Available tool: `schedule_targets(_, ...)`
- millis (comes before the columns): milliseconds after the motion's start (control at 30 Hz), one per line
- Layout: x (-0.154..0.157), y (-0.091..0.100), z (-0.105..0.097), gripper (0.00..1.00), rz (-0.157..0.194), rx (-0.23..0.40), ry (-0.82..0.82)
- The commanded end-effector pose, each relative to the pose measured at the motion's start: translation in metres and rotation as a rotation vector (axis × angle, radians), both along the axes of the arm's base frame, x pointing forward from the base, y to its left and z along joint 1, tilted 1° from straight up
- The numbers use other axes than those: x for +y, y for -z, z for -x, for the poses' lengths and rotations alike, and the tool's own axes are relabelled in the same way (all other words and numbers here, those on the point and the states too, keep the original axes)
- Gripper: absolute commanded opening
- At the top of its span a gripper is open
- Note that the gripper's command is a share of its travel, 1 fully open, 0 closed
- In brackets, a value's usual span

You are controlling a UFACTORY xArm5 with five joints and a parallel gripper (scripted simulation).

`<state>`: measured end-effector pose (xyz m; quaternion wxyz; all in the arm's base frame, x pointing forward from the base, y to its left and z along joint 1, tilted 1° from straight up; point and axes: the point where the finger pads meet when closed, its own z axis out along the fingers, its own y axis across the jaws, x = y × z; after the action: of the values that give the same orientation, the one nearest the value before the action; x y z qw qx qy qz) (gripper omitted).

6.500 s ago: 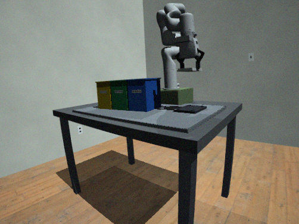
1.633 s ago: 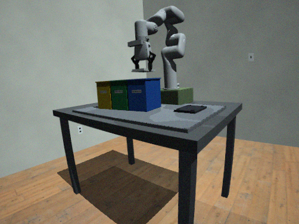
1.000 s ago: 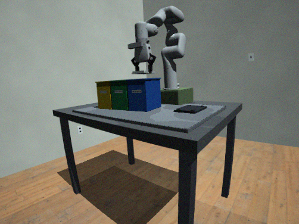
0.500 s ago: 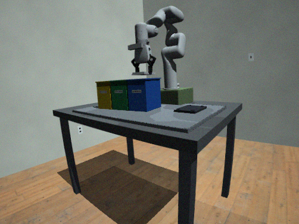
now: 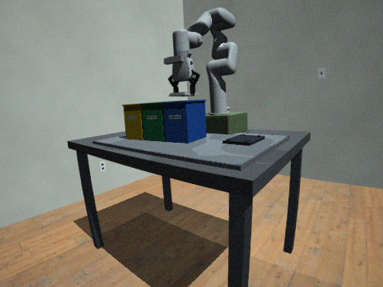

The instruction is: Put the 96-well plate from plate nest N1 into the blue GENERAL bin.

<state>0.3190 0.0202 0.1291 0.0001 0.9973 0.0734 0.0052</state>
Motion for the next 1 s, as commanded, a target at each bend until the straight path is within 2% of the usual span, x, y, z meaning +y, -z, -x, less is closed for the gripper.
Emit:
schedule_targets(0, 0.0001, -0.0005, -0.0012, 0.00, 0.000, -0.003, 0.000)
schedule_targets(967, 0.0001, 0.0037, -0.0012, 0.00, 0.000, -0.003, 0.000)
